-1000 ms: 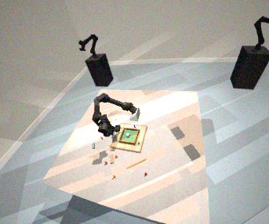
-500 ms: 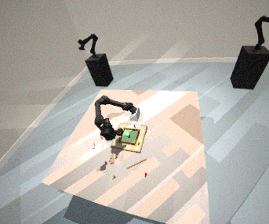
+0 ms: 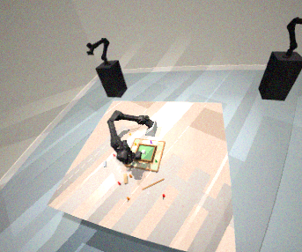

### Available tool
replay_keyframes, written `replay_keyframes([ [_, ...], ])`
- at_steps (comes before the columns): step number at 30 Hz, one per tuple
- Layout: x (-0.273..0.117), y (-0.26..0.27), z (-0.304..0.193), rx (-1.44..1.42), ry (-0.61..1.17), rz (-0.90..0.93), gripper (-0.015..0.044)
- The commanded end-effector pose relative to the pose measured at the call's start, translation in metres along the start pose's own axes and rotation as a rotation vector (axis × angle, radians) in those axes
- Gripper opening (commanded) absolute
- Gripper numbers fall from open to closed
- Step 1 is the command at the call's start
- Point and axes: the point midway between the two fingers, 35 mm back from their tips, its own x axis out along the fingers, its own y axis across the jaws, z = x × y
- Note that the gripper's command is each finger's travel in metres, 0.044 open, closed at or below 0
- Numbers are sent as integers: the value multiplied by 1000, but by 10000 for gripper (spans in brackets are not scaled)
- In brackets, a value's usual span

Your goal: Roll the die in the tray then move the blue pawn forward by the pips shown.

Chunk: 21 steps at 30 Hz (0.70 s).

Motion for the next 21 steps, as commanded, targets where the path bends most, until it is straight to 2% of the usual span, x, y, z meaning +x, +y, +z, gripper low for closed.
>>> replay_keyframes([
  [1,17,0,-2,-6,6,-4,0],
  [18,36,0,-2,-5,7,-5,0],
  [21,32,0,-2,-2,8,-1,79],
])
